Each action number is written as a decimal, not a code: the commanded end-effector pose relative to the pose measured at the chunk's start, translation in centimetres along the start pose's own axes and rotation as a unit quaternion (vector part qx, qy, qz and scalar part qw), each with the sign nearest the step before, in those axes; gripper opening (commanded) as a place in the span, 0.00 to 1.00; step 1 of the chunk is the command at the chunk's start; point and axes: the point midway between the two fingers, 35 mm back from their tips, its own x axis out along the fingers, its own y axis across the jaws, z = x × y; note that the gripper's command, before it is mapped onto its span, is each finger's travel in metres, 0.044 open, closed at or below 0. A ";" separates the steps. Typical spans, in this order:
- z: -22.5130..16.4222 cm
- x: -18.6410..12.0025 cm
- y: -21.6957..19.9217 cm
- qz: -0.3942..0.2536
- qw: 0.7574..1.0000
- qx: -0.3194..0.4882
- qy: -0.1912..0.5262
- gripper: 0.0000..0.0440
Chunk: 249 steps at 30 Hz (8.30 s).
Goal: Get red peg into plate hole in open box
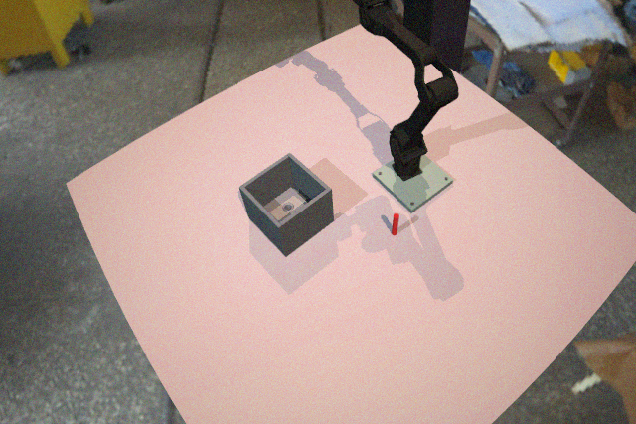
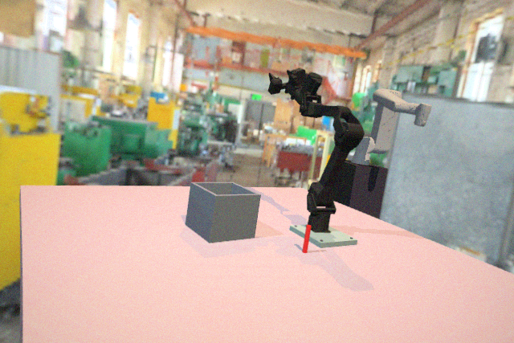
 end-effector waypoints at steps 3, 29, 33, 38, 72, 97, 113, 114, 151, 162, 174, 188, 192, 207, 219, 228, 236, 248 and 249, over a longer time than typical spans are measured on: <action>1.0 0.4 2.9 0.034 0.995 0.090 0.006 1.00; 6.1 -2.2 16.6 0.203 0.856 0.463 0.110 1.00; 6.9 -3.2 18.6 0.226 0.819 0.509 0.138 1.00; 7.8 -4.7 21.0 0.253 0.769 0.560 0.178 1.00; 12.0 -20.4 32.4 0.336 0.414 0.673 0.513 1.00; 10.3 -36.1 34.4 0.305 0.250 0.518 0.759 0.99; 7.1 -46.1 32.4 0.243 0.221 0.339 0.882 0.98; 6.8 -46.7 32.2 0.238 0.222 0.327 0.887 0.98; -2.8 -57.2 27.7 0.131 0.351 0.050 0.926 1.00; -5.6 -59.0 28.3 0.120 0.365 0.032 0.923 1.00; -7.4 -60.3 29.5 0.126 0.374 0.035 0.918 0.62; -6.7 -60.7 30.5 0.163 0.372 0.031 0.913 0.00; -6.3 -60.6 30.7 0.171 0.366 0.036 0.914 0.00; -0.7 -58.2 30.9 0.234 0.302 0.096 0.919 0.00; 2.7 -53.4 30.7 0.284 0.306 0.156 0.895 0.00; 3.9 -48.9 31.1 0.289 0.337 0.205 0.872 0.00; 3.5 -45.3 31.7 0.268 0.373 0.235 0.857 0.00; 1.7 -41.2 33.0 0.220 0.407 0.245 0.852 0.00; 1.5 -41.0 33.2 0.216 0.409 0.245 0.852 0.00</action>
